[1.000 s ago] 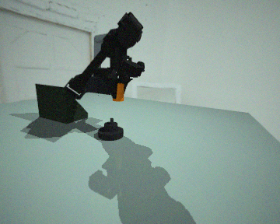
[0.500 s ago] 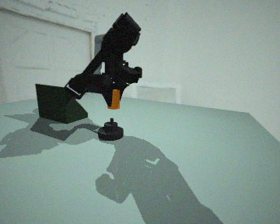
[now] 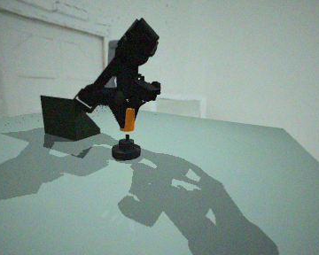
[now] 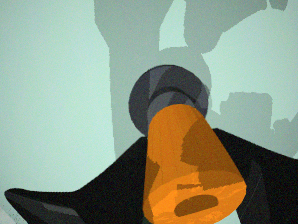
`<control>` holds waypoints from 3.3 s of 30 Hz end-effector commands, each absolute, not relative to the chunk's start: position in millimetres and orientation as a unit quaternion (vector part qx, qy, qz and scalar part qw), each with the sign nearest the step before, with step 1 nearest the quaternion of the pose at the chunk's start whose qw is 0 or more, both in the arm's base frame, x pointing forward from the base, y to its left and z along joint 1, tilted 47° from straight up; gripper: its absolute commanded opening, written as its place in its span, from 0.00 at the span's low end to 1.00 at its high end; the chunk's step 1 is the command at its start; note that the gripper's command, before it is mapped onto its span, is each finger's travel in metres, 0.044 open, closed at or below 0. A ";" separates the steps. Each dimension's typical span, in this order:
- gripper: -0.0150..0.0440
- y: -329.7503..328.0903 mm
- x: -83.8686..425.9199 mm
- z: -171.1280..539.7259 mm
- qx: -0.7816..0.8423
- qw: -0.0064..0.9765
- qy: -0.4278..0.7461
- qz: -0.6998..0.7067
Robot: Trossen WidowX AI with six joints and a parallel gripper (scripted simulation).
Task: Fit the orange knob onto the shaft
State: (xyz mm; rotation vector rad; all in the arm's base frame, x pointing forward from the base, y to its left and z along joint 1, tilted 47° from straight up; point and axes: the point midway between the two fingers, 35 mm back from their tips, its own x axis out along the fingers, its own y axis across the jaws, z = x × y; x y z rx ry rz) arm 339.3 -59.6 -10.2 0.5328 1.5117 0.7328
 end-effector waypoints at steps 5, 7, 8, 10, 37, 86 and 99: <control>0.25 -47.4 336.0 -21.1 0.237 0.633 0.663 0.321; 0.25 -49.2 336.7 -19.3 0.235 0.634 0.662 0.323; 0.25 -49.8 336.9 -19.0 0.235 0.634 0.662 0.323; 0.25 -50.7 336.9 -19.0 0.235 0.634 0.662 0.323; 0.25 -50.5 334.9 -19.4 0.235 0.634 0.662 0.323; 0.25 -50.7 335.1 -19.9 0.167 0.655 0.625 0.391; 0.25 -51.6 338.7 -18.3 0.167 0.655 0.625 0.391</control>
